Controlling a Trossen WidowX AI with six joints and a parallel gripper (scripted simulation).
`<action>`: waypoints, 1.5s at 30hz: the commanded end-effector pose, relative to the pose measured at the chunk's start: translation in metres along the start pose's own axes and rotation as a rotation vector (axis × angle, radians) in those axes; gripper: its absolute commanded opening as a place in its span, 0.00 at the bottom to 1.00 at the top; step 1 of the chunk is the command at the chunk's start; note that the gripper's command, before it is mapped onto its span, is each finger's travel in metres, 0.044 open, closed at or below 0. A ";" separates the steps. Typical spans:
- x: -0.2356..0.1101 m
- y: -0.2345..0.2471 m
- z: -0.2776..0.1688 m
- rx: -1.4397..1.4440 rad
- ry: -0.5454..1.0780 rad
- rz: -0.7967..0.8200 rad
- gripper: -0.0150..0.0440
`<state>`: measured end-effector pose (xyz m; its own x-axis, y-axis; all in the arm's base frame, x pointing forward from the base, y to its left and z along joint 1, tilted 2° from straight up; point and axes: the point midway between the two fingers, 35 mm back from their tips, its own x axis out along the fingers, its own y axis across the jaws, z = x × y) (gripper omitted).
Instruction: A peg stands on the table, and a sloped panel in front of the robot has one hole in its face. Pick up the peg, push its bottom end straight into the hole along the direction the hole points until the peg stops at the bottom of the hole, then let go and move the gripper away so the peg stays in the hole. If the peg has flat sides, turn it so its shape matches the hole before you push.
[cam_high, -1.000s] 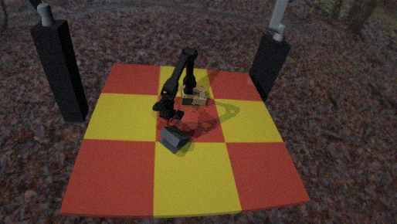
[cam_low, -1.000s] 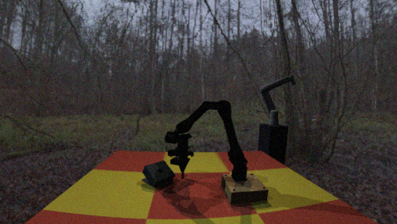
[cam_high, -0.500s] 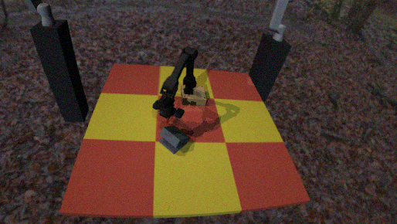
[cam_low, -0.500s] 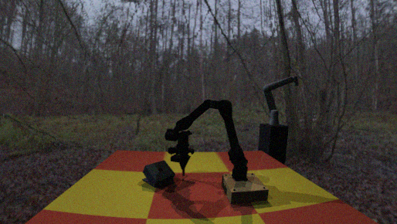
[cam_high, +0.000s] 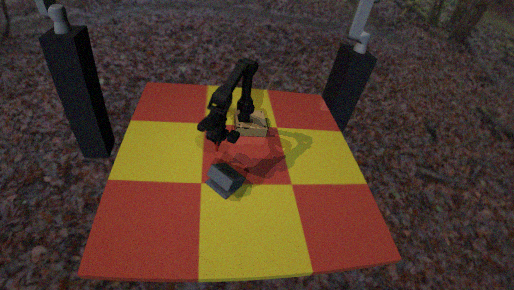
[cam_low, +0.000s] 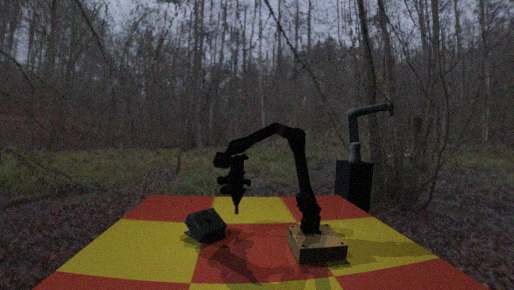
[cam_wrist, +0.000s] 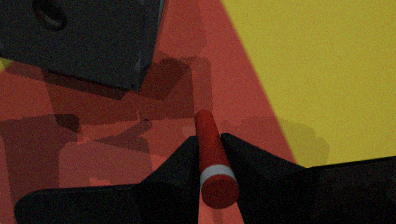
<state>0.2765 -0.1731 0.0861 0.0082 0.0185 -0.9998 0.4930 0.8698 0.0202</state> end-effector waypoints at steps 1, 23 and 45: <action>-0.004 0.001 0.000 -0.011 -0.002 -0.001 0.25; -0.012 0.025 0.005 -0.214 -0.076 -0.079 0.25; -0.021 0.051 0.009 -0.415 -0.154 -0.159 0.25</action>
<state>0.3075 -0.1367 0.1063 0.0949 -0.1640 -0.9819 0.1349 0.9794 -0.1506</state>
